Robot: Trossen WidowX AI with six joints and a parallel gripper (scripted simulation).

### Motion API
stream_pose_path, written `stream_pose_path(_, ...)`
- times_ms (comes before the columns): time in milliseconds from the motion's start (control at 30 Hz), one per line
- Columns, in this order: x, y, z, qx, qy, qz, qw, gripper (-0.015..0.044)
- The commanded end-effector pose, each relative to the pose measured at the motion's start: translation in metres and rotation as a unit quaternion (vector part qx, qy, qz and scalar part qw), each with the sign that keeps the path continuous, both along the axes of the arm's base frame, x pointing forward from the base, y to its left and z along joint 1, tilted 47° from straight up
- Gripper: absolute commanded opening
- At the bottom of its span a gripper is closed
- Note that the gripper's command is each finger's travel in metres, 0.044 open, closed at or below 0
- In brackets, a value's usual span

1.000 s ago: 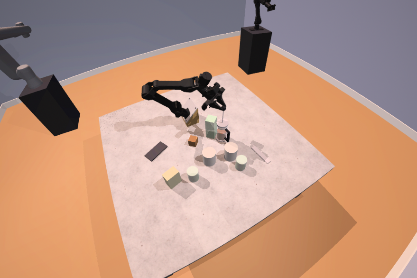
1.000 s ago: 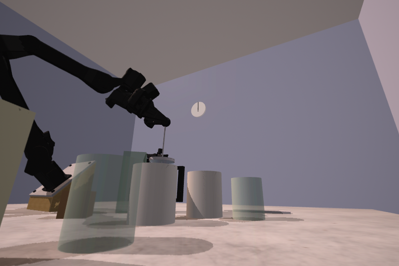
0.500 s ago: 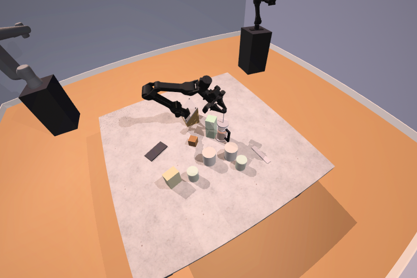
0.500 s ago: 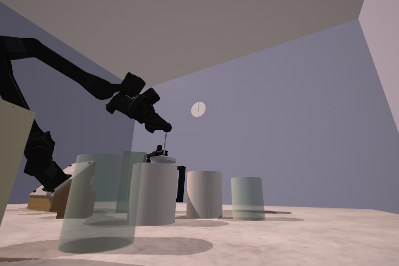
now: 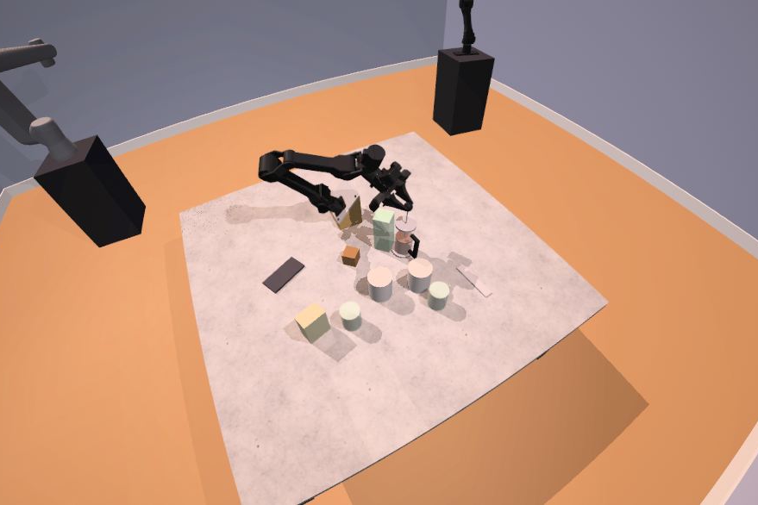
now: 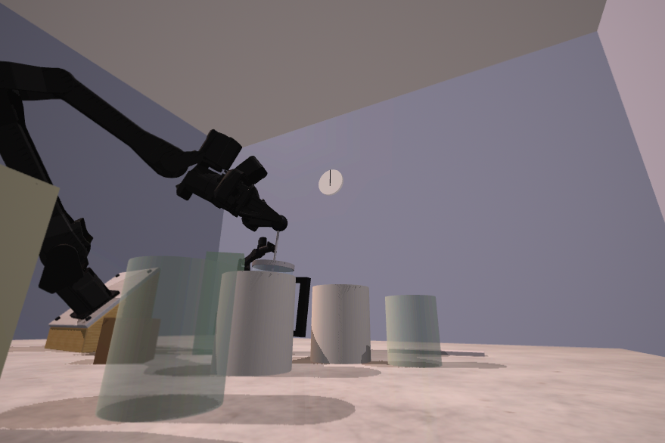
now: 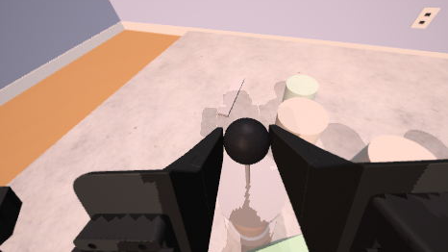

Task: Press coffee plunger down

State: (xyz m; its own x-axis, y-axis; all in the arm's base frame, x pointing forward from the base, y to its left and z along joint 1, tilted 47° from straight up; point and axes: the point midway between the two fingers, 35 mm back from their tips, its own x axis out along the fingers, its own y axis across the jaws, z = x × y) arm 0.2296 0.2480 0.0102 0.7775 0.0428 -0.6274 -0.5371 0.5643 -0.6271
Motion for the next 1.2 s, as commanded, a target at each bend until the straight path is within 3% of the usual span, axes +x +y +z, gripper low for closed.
stream_pose_path(0, 0.0, -0.018, -0.017, -0.019, 0.014, -0.006, 1.0, 0.0129)
stream_pose_path(1167, 0.011, -0.03, -0.035, -0.019, 0.012, -0.006, 1.0, 0.0129)
